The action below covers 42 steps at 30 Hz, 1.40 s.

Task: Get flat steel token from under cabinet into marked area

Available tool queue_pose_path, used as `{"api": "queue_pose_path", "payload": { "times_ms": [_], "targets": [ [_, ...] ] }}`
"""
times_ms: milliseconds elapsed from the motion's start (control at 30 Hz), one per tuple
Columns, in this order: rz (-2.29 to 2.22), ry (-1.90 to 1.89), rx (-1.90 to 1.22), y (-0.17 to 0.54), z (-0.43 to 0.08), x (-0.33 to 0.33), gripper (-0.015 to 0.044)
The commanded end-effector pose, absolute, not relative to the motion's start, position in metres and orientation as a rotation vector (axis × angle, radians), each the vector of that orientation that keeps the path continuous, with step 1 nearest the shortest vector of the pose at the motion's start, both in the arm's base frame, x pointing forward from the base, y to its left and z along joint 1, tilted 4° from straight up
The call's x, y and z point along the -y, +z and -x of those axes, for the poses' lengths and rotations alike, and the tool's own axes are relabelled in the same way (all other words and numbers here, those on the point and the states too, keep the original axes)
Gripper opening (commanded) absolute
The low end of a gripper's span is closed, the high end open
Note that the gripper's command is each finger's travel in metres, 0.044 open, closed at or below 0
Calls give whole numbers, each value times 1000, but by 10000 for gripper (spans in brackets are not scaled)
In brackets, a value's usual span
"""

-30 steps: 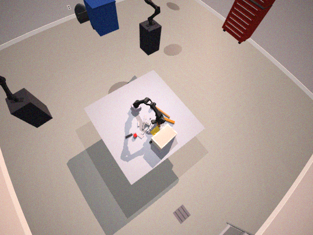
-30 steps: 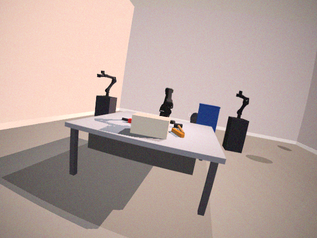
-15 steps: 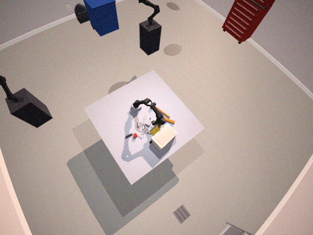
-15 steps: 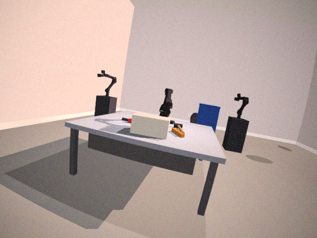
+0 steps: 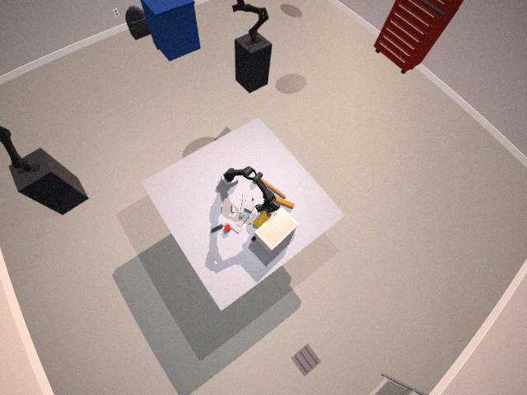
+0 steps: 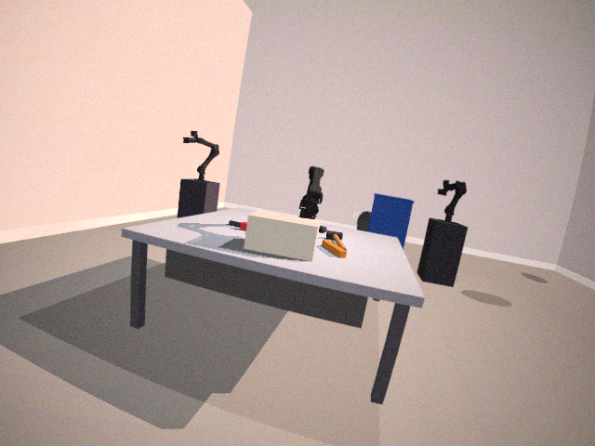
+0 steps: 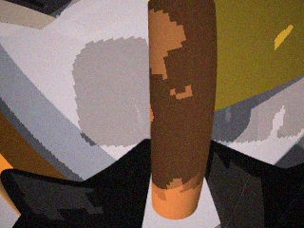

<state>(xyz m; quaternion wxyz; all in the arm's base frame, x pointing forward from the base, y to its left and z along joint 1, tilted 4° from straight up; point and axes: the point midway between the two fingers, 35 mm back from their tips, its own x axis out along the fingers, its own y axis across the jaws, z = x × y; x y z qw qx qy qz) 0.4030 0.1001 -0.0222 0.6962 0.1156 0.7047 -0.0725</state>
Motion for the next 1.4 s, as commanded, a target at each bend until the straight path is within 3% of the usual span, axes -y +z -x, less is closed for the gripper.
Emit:
{"api": "queue_pose_path", "payload": {
  "times_ms": [0, 1367],
  "targets": [
    [-256, -159, -1570, -23, -406, -99, 0],
    [-256, -160, -1572, -26, -384, -93, 0]
  ]
}}
